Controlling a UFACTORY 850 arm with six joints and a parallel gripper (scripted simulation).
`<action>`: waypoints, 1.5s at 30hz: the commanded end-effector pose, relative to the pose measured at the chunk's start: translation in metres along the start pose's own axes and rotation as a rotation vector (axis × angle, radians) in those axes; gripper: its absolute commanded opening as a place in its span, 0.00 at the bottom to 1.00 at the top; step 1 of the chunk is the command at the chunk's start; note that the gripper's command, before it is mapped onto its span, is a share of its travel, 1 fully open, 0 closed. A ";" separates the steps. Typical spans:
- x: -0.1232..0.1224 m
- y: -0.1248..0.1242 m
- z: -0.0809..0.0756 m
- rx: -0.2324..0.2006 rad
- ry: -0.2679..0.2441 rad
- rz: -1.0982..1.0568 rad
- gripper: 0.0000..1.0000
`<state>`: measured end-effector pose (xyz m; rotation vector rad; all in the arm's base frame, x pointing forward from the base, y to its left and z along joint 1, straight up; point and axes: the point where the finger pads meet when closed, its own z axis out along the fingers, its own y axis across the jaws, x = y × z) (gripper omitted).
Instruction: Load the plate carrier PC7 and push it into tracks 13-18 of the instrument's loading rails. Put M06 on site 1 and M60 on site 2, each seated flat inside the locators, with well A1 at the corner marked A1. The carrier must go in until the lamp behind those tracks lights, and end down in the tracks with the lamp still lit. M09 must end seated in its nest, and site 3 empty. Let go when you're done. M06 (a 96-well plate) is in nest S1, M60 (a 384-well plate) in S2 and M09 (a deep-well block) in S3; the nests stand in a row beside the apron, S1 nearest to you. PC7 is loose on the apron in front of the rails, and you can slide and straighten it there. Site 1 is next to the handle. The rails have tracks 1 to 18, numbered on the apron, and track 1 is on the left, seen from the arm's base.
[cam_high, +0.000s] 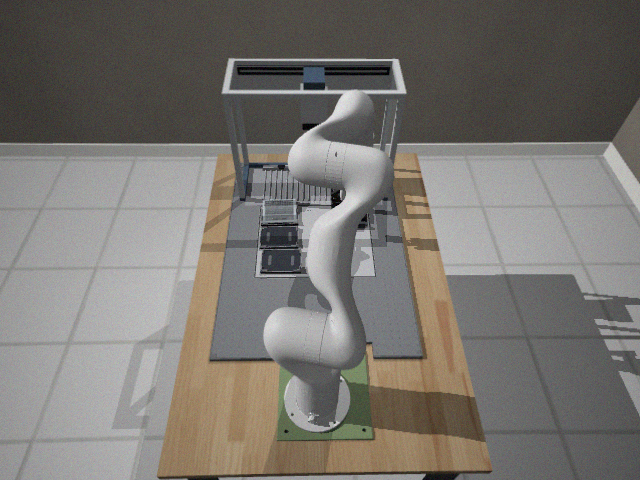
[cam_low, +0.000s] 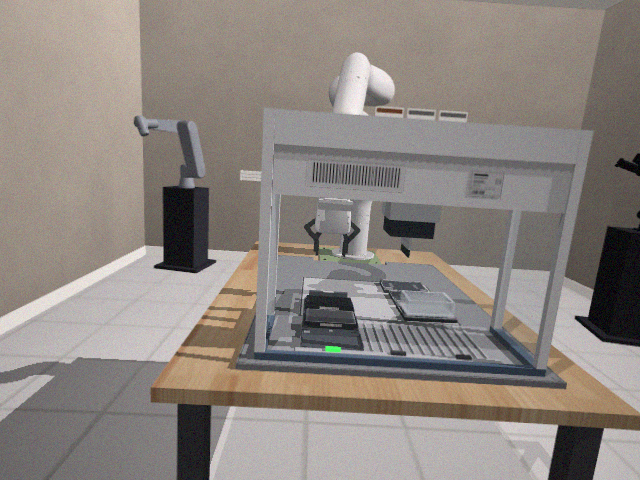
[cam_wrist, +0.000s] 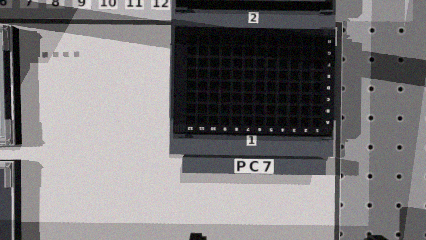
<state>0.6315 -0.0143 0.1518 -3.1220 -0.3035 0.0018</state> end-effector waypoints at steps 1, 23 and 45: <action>0.001 0.000 -0.007 -0.001 0.003 0.000 0.82; 0.001 0.000 -0.036 -0.001 0.003 0.000 0.82; 0.001 0.000 -0.036 -0.001 0.003 0.000 0.82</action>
